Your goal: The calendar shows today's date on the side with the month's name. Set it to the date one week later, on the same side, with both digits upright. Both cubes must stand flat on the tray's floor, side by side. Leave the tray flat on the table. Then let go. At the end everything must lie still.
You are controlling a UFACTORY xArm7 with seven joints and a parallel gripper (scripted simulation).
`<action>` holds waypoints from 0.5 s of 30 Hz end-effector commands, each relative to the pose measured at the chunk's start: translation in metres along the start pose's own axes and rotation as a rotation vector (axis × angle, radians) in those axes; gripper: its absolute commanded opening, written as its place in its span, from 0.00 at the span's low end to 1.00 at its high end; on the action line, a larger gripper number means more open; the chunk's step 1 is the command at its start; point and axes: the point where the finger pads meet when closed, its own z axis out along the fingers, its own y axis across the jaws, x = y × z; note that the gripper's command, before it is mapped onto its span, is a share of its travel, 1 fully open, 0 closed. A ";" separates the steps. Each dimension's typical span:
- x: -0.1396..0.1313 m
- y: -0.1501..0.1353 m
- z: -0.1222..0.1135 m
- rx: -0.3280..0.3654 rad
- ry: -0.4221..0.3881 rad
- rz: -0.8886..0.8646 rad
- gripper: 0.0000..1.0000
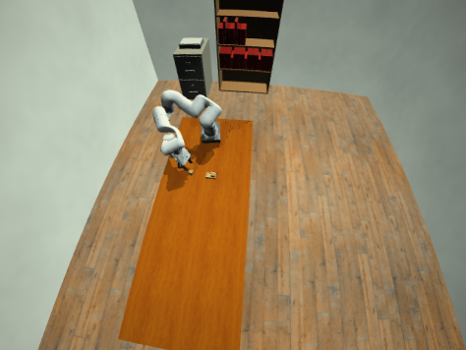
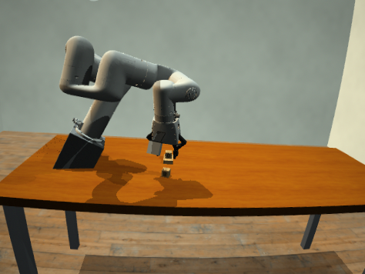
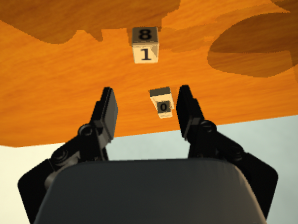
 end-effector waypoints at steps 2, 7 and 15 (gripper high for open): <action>0.000 -0.001 -0.001 -0.002 0.041 0.003 0.69; -0.001 0.000 0.000 -0.010 0.170 0.008 0.69; -0.003 -0.001 0.000 0.001 0.304 0.002 0.69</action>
